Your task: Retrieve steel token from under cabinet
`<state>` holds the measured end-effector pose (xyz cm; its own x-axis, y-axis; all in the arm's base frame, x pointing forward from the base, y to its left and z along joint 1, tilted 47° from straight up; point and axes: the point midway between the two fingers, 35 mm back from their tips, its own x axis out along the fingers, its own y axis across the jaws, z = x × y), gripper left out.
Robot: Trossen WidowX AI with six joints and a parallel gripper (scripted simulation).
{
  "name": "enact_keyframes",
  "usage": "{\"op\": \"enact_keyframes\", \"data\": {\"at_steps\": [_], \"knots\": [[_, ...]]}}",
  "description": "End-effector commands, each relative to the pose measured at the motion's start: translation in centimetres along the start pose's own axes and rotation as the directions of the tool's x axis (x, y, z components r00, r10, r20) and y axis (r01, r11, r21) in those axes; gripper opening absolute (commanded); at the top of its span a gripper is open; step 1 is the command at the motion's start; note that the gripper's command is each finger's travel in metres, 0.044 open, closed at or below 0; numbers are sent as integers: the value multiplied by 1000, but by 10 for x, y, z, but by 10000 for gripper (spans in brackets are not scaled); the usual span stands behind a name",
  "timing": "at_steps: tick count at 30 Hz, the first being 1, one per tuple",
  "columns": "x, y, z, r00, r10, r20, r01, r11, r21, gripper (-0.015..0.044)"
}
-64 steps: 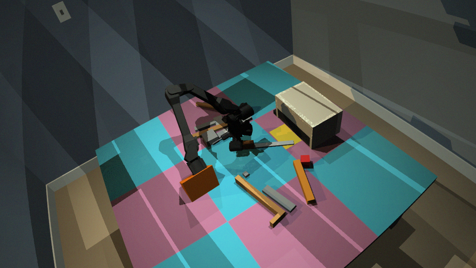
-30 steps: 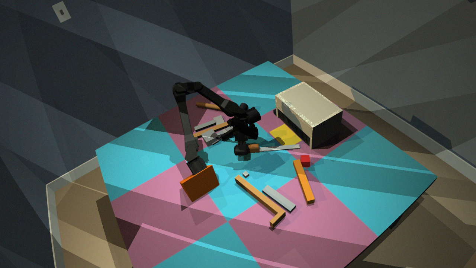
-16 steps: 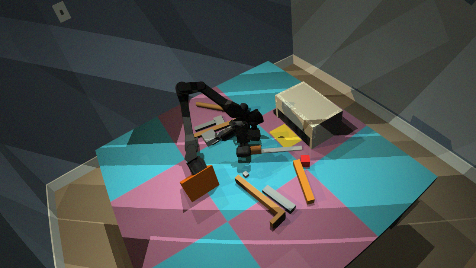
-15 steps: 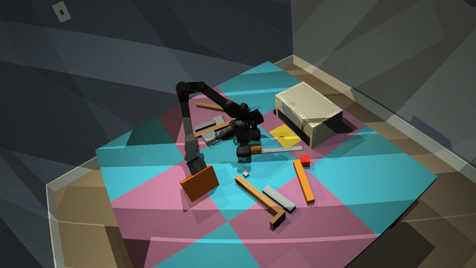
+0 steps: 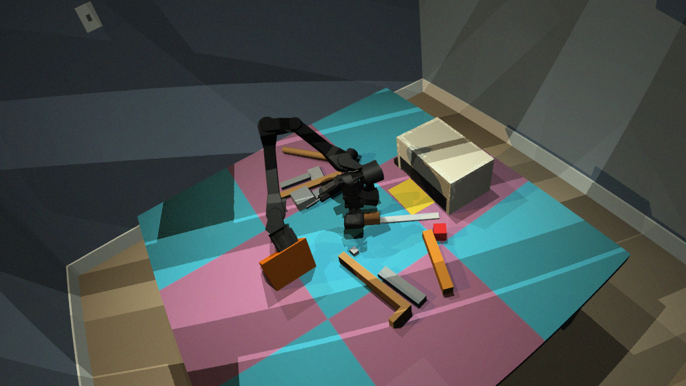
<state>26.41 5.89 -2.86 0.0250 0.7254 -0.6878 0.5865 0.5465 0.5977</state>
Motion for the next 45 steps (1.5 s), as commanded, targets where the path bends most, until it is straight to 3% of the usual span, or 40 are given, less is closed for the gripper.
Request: {"op": "enact_keyframes", "data": {"at_steps": [1, 45], "knots": [[-1, -4, 4, 1000, 0, 3, 0, 1000, 3, 0], [-1, -51, 28, 1000, -2, 5, 2, 1000, 3, 0]]}}
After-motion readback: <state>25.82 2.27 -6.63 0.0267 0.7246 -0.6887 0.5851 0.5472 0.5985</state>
